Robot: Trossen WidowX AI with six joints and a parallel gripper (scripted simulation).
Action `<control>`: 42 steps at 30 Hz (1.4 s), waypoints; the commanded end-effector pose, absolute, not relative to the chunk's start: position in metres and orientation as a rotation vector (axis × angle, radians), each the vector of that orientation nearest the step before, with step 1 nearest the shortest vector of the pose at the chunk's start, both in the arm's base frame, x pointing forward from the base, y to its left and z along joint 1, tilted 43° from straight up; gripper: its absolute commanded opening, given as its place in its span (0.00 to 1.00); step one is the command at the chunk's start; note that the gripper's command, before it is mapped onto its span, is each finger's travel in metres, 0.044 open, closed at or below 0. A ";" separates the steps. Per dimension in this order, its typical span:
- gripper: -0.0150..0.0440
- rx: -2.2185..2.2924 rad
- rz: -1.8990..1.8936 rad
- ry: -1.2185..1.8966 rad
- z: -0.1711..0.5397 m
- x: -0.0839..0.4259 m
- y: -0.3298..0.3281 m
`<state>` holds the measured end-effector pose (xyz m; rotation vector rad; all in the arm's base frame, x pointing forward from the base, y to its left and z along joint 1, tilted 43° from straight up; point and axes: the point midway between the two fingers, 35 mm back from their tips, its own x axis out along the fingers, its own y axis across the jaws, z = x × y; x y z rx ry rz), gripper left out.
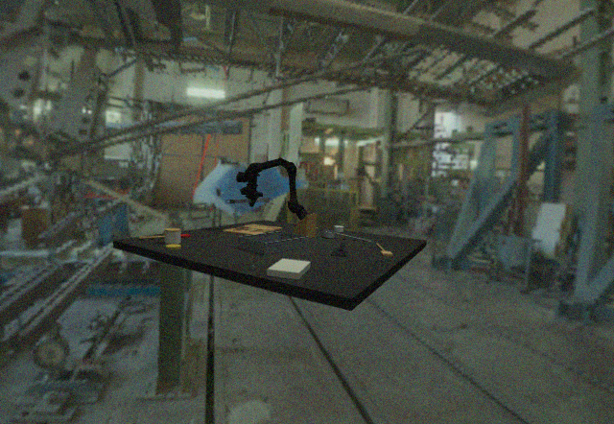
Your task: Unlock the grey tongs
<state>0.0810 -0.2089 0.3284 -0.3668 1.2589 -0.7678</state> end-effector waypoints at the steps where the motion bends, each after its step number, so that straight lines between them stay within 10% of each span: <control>1: 0.00 -0.383 -0.761 1.261 0.329 0.078 -0.208; 42: 0.00 -0.378 -0.289 0.895 0.279 0.082 -0.198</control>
